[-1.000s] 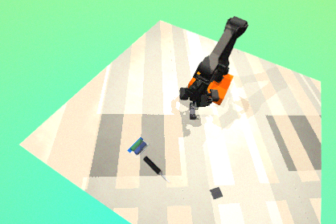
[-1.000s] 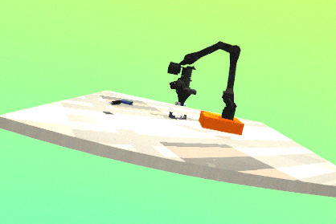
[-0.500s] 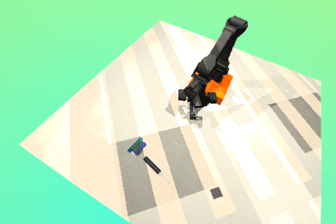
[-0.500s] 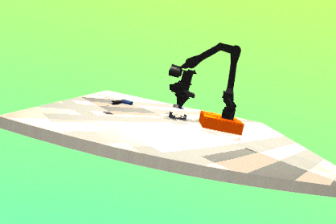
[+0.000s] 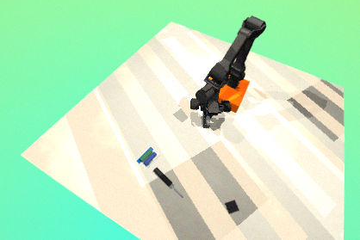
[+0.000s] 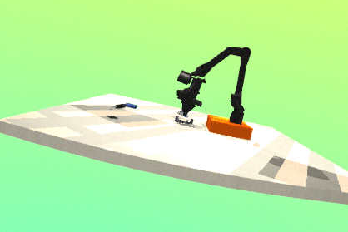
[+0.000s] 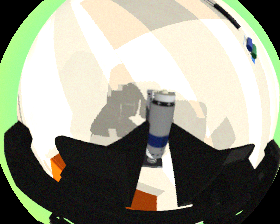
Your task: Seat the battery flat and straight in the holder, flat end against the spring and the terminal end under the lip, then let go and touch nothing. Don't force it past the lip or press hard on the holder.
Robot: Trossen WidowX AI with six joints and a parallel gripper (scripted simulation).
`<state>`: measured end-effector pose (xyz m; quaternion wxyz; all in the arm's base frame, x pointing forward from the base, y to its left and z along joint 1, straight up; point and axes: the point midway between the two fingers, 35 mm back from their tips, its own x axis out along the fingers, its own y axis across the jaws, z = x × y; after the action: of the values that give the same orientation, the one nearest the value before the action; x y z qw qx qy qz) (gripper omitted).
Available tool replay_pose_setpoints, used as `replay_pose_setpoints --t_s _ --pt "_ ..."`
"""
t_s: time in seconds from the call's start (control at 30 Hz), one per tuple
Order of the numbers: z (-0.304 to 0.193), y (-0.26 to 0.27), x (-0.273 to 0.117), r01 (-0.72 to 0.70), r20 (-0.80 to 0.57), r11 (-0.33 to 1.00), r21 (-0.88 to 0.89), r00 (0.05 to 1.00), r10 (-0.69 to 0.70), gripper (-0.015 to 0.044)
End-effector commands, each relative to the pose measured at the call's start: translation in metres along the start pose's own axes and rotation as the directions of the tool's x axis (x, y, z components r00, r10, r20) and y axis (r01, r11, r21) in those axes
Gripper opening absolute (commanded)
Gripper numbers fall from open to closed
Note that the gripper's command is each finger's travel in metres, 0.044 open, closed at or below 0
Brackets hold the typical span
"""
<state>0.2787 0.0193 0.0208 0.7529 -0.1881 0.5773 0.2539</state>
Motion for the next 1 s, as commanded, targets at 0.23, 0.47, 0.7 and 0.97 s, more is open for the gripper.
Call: replay_pose_setpoints --t_s 0.23,0.47,0.7,0.97 --pt "-0.003 -0.001 0.004 -0.003 0.081 1.000 -0.003 0.997 0.004 0.0060" --pt "-0.006 -0.001 0.008 -0.007 0.137 1.000 -0.004 0.991 0.008 0.0060" --pt "-0.009 -0.001 0.011 -0.009 0.193 1.000 -0.007 0.981 0.010 0.0060" --pt "-0.013 -0.001 0.014 -0.013 0.258 1.000 -0.016 0.966 0.017 0.0060"
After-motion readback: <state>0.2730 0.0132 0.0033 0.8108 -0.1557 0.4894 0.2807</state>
